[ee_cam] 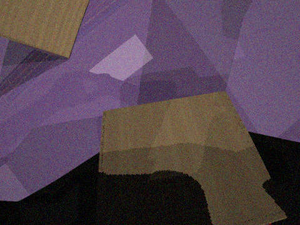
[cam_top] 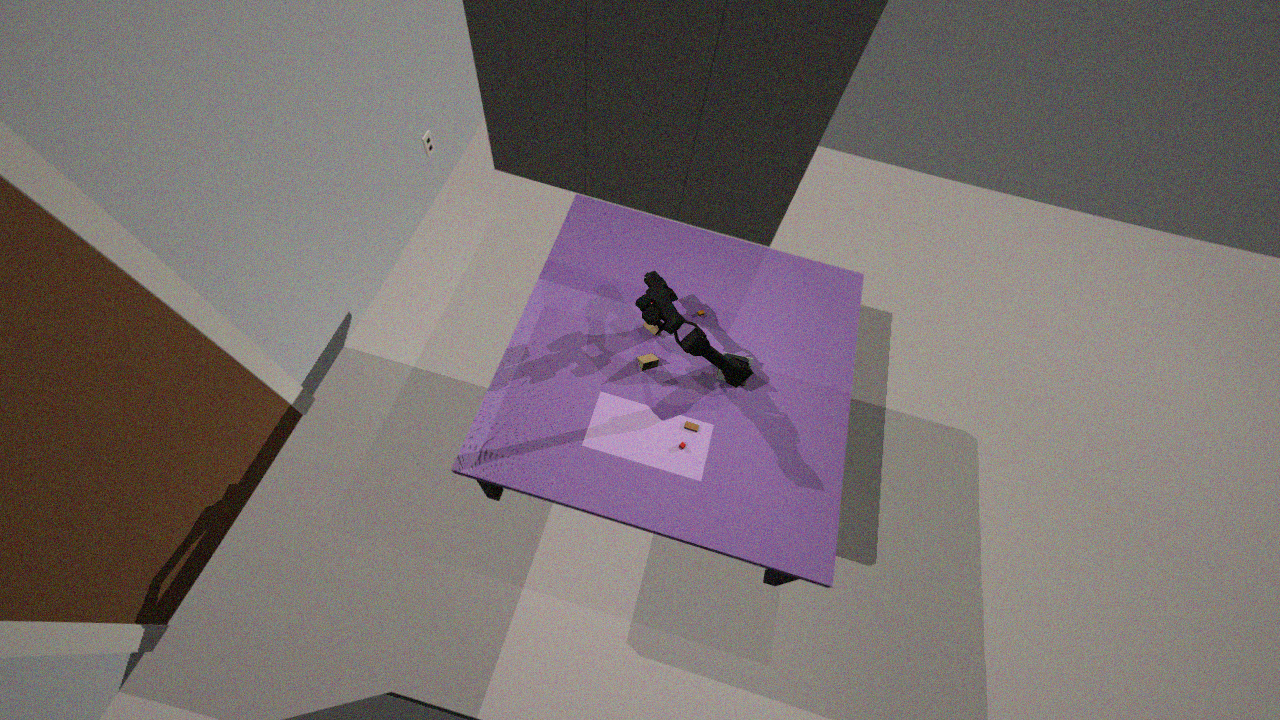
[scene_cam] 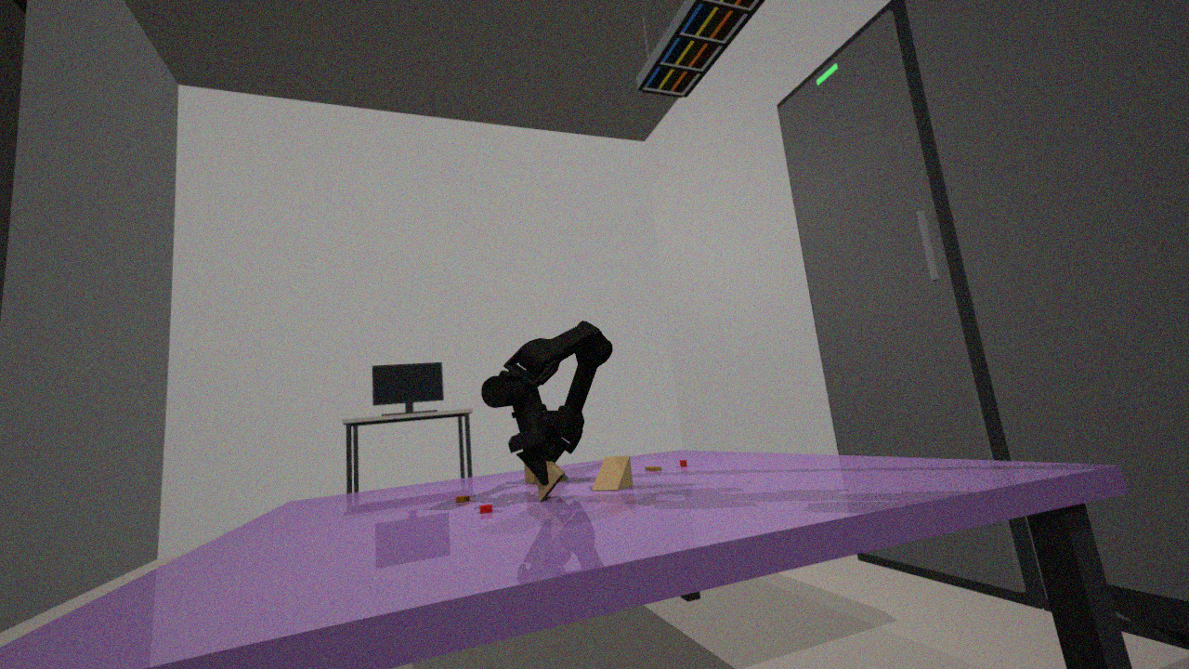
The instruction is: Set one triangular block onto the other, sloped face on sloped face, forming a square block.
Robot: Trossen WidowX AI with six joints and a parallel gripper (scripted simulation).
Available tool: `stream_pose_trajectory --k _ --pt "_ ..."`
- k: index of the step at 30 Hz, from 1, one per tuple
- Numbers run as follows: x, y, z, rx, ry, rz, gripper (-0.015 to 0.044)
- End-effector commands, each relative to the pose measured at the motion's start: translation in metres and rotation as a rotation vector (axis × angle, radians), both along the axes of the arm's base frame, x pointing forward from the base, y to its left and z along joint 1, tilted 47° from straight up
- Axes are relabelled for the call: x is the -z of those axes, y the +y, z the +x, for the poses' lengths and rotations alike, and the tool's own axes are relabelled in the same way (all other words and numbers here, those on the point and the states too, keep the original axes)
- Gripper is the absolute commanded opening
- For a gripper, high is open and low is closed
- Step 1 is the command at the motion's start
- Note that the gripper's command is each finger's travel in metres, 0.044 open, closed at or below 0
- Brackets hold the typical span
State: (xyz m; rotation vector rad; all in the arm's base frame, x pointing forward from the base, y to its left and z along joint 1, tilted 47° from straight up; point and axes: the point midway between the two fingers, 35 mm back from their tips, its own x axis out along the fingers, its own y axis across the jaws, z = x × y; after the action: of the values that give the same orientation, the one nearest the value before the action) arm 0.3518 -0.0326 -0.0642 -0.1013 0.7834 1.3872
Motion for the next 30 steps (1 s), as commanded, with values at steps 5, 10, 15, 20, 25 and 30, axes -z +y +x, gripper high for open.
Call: stream_pose_trajectory --k 5,10,15,20,25,30 --pt "0.010 -0.013 -0.005 0.092 -0.053 0.197 0.0000" --pt "0.015 -0.017 -0.009 0.134 -0.078 0.299 0.0000" --pt "0.021 -0.021 -0.013 0.178 -0.088 0.398 0.0000" --pt "0.023 -0.024 -0.014 0.180 -0.087 0.400 0.0000" --pt "0.021 -0.021 -0.015 0.170 -0.079 0.386 0.0131" --pt "0.021 -0.021 -0.015 0.170 -0.079 0.386 0.0263"
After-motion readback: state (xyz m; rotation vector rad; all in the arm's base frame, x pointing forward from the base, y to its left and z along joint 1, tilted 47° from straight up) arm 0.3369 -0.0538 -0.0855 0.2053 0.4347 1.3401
